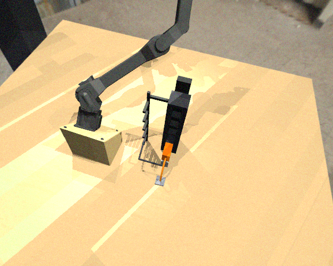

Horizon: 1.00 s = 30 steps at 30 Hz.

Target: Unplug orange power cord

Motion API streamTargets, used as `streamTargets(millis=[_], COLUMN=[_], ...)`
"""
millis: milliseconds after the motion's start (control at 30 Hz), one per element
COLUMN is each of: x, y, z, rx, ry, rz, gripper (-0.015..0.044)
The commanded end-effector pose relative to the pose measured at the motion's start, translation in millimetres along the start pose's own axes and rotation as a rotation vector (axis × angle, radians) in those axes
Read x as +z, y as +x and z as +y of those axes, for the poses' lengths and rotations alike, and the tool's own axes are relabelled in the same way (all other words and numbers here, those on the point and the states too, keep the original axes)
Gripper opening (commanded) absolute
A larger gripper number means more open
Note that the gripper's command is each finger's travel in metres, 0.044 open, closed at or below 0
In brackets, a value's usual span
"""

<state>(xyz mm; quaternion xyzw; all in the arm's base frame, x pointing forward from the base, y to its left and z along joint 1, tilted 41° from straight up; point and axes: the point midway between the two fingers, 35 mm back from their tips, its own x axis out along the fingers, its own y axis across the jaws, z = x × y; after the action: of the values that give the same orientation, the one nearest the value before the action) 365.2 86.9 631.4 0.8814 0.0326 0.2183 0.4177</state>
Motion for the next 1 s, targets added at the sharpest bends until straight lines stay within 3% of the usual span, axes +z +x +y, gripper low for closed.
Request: streamTargets(millis=[0, 267, 633, 967], x=[-2, -85, -156, -162], y=[-1, -52, -161, -266], z=[1, 44, 129, 197], rx=[0.004, 0.158, 0.369, 0.494], ry=[0.002, 0.112, 0.446, 0.767], rz=[0.005, 0.234, 0.585, 0.888], gripper=[0.0374, 0.0164, 0.016, 0.016])
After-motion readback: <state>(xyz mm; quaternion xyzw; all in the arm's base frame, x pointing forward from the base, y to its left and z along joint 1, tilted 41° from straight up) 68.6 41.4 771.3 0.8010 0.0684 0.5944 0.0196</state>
